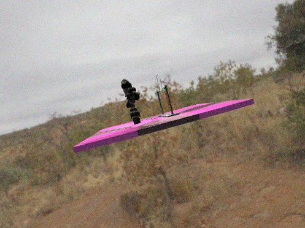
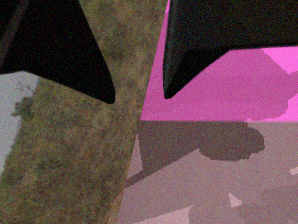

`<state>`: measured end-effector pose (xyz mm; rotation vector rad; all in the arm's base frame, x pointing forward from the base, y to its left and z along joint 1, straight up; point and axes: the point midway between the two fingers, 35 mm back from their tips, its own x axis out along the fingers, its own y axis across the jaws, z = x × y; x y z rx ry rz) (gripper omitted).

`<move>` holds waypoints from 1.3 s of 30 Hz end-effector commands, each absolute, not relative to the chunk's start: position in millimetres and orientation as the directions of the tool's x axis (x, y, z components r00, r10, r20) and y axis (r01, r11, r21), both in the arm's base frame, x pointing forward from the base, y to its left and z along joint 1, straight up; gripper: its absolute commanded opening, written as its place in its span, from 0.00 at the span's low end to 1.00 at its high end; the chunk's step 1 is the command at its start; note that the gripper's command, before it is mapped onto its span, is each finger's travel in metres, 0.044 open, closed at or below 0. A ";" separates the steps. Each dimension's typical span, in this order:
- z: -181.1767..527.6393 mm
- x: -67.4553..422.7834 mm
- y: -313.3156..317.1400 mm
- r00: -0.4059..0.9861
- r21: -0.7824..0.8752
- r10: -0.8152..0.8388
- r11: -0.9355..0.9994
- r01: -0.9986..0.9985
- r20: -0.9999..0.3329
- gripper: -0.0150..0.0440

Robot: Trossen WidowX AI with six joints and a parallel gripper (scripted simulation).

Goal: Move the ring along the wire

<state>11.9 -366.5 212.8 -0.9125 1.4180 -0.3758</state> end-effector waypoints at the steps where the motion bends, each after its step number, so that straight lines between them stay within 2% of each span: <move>1: 182.4 47.3 -377.0 0.331 -0.775 -0.710 0.618 -0.129 -0.621 0.53; 6: 150.5 87.4 -372.5 0.519 -0.759 -0.663 0.650 0.040 -0.540 0.53; 11: 122.8 123.9 -351.6 0.685 -0.674 -0.574 0.721 0.162 -0.449 0.53; 20: 87.6 172.7 -278.0 0.906 -0.402 -0.323 0.894 0.197 -0.274 0.53; 30: 75.6 191.0 -172.4 0.994 -0.062 0.006 0.998 -0.013 -0.110 0.53; 39: 76.0 190.7 -152.9 0.994 -0.014 0.066 0.998 -0.067 -0.085 0.53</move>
